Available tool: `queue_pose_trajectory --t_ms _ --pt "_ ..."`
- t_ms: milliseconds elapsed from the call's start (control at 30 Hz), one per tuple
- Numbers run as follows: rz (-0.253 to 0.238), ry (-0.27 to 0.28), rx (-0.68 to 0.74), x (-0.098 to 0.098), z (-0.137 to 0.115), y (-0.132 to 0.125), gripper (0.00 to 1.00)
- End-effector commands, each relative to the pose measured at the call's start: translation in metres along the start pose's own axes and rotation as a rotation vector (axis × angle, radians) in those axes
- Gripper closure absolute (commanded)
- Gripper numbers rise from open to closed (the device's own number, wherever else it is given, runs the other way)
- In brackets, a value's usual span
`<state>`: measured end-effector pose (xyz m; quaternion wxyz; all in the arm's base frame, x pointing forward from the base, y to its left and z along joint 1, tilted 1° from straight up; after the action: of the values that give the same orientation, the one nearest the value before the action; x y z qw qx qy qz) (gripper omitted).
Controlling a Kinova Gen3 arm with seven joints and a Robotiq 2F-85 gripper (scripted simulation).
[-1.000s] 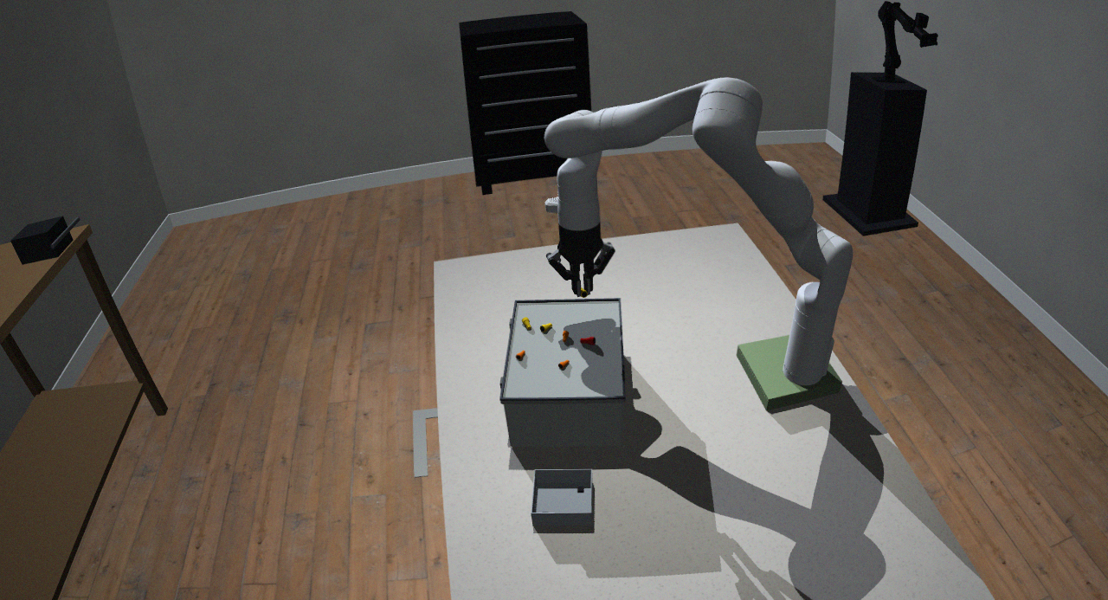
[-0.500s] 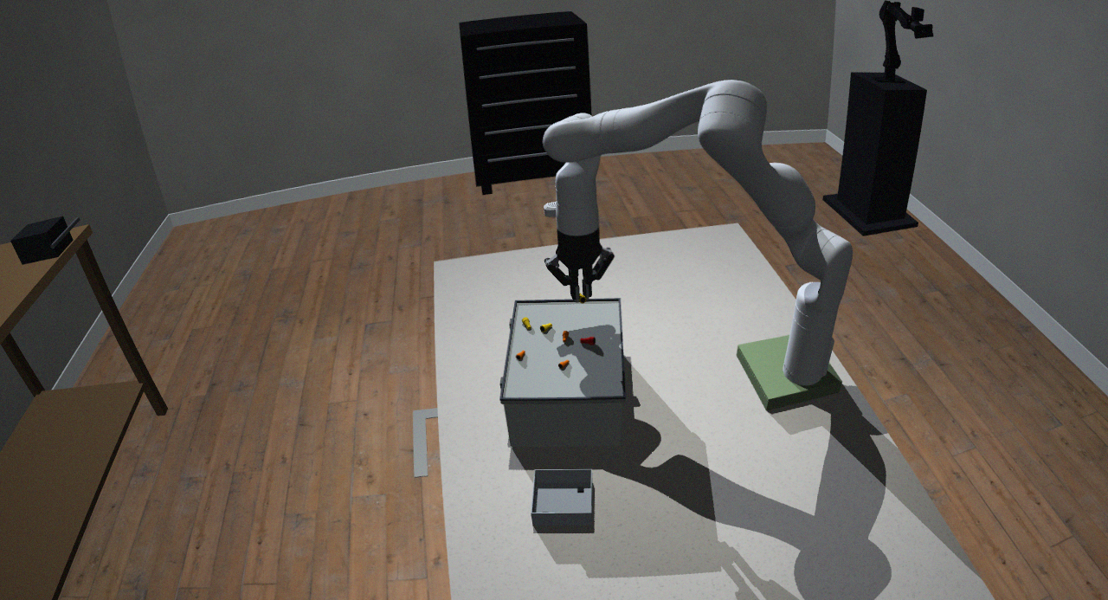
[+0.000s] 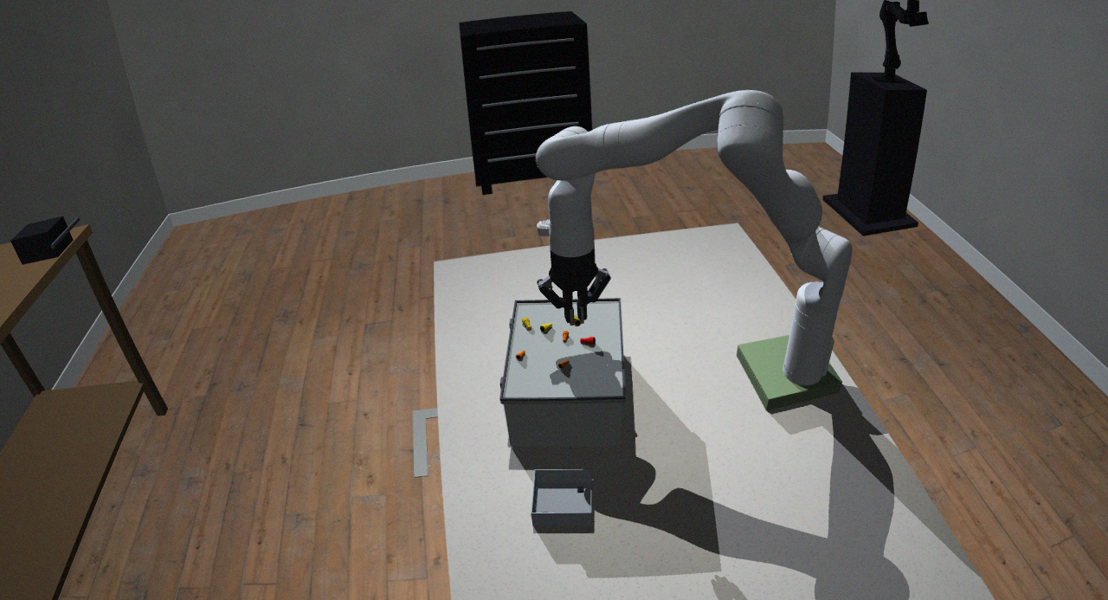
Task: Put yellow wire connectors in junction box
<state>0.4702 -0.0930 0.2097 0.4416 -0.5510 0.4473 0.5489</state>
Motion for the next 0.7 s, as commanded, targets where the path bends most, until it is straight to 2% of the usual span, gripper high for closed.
queue_pose_trajectory --t_ms 0,267,333,667 --pt "0.001 0.004 -0.029 0.0 0.035 -0.024 0.82" --pt "0.001 0.004 -0.029 0.001 0.093 -0.062 0.82" --pt "0.001 0.004 -0.029 0.001 0.093 -0.062 0.82" --pt "0.001 0.004 -0.029 0.001 0.155 -0.103 0.82"
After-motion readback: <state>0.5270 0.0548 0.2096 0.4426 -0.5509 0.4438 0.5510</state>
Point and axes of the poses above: the point where the finger pads meet when closed, its own x axis out along the fingers, its own y axis across the jaws, z = x × y, the point moved 2 cm from there along -x, back along the fingers, and after that the axes turned 12 degrees about -x, right-handed, at the moved point
